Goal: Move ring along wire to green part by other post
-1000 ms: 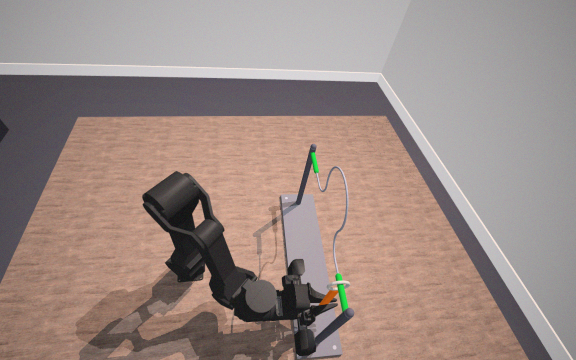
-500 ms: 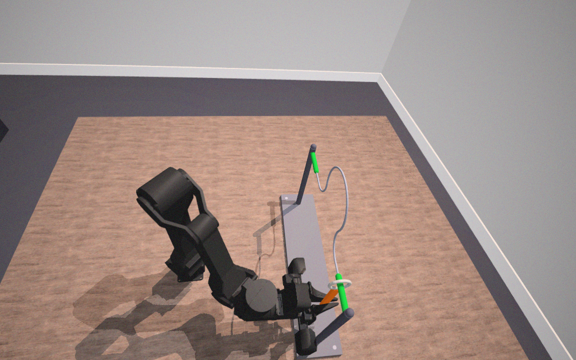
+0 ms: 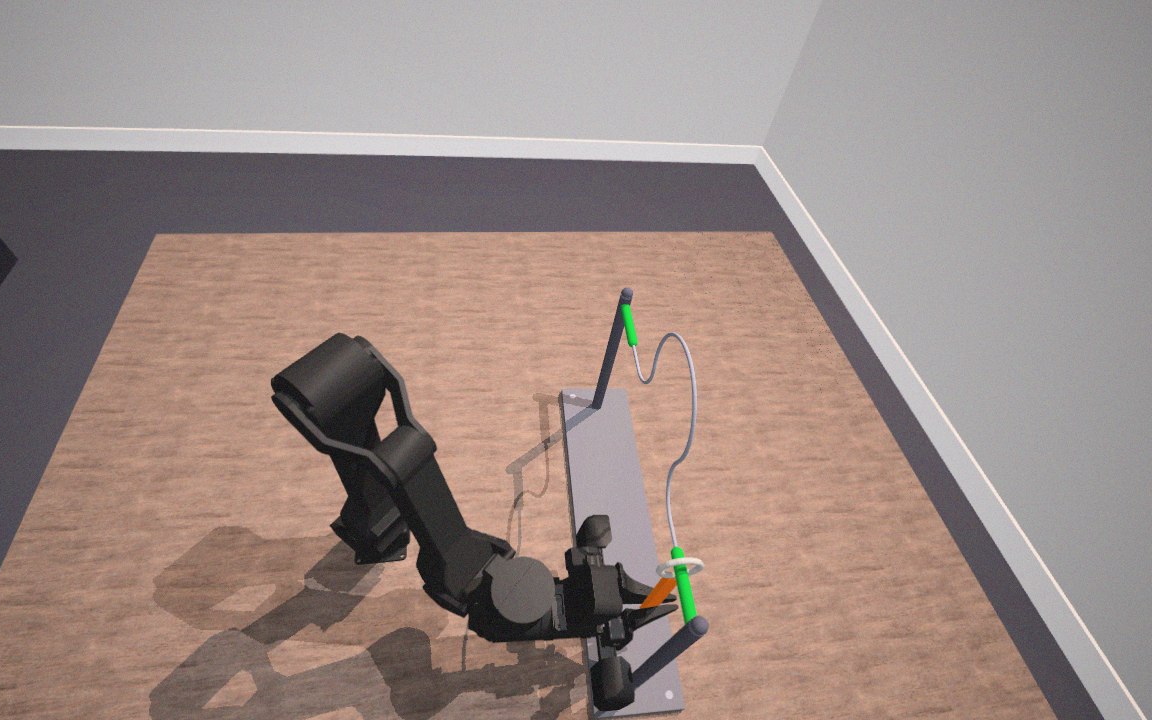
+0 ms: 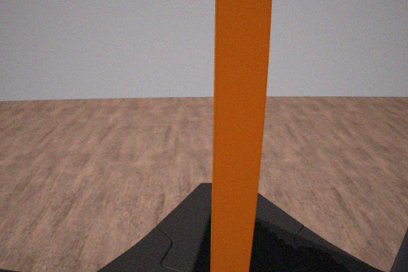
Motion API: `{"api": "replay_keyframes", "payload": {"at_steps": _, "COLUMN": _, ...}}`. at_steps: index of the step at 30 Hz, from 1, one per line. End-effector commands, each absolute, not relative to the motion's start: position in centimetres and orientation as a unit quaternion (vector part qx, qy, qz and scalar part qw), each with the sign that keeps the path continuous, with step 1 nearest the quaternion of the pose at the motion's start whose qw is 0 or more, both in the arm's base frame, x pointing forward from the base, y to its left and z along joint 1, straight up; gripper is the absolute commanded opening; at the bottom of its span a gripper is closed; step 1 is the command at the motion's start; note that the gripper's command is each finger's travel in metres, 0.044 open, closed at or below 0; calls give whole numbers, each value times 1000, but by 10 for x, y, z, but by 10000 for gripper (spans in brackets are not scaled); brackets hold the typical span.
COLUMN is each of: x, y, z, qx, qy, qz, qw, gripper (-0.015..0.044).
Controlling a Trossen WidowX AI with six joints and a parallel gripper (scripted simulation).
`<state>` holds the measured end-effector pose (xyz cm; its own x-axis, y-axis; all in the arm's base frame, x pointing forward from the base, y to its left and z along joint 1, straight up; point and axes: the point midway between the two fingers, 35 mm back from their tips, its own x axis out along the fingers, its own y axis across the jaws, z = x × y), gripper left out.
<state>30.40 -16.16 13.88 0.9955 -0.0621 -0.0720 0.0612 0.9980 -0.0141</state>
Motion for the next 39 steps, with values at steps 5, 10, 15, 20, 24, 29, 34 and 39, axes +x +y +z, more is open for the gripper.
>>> {"api": "replay_keyframes", "payload": {"at_steps": 5, "x": 305, "y": -155, "z": 139, "qx": -6, "qy": 36, "qz": -28, "qw": 999, "gripper": -150}}
{"api": "replay_keyframes", "payload": {"at_steps": 10, "x": 305, "y": -150, "z": 139, "qx": -5, "qy": 36, "qz": -27, "qw": 999, "gripper": -150}}
{"api": "replay_keyframes", "payload": {"at_steps": 15, "x": 305, "y": -144, "z": 139, "qx": -4, "qy": 35, "qz": -26, "qw": 999, "gripper": -150}}
{"api": "replay_keyframes", "payload": {"at_steps": 20, "x": 306, "y": -139, "z": 139, "qx": -3, "qy": 35, "qz": -26, "qw": 999, "gripper": -150}}
{"api": "replay_keyframes", "payload": {"at_steps": 24, "x": 306, "y": -134, "z": 139, "qx": 0, "qy": 35, "qz": -25, "qw": 999, "gripper": -150}}
{"api": "replay_keyframes", "payload": {"at_steps": 29, "x": 307, "y": -128, "z": 139, "qx": 8, "qy": 34, "qz": -24, "qw": 999, "gripper": -150}}
{"api": "replay_keyframes", "payload": {"at_steps": 34, "x": 307, "y": -120, "z": 139, "qx": 21, "qy": 33, "qz": -23, "qw": 999, "gripper": -150}}
{"api": "replay_keyframes", "payload": {"at_steps": 39, "x": 308, "y": -111, "z": 139, "qx": 40, "qy": 32, "qz": -22, "qw": 998, "gripper": -150}}
